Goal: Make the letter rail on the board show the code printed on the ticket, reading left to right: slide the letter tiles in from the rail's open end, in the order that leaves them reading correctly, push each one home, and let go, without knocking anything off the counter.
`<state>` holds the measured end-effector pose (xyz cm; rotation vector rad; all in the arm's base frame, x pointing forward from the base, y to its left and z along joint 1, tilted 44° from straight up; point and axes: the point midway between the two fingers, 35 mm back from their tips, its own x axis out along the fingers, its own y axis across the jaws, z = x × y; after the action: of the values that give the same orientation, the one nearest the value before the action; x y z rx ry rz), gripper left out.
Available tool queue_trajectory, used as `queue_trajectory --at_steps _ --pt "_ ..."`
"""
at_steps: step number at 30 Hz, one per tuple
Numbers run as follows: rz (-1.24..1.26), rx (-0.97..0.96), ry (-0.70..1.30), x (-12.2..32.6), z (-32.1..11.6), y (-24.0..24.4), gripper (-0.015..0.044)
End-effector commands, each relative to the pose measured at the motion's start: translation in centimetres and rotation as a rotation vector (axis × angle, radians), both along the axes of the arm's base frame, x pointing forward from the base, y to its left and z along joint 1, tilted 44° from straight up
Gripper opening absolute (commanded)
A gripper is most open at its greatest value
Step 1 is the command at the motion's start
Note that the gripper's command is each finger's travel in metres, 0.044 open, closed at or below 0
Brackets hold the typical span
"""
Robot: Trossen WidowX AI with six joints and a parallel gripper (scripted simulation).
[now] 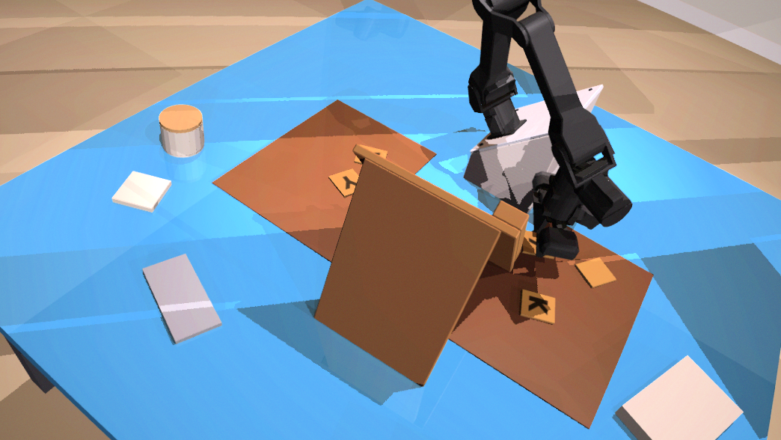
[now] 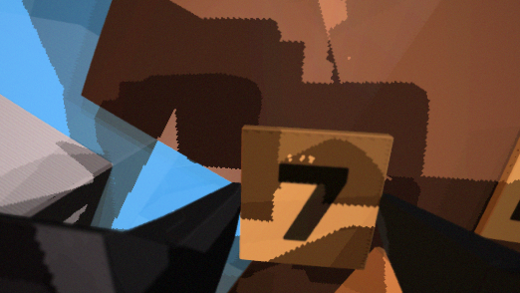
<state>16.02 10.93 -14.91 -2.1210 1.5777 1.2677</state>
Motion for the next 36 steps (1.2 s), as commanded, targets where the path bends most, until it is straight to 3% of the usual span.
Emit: queue_trajectory --at_steps 1,13,36 --pt "-0.006 0.008 -0.001 0.0 0.2 0.3 0.0" --pt "-0.011 0.011 -0.006 0.0 0.5 0.4 0.0" --pt "-0.281 0.271 -0.206 2.4 4.4 4.6 0.0"
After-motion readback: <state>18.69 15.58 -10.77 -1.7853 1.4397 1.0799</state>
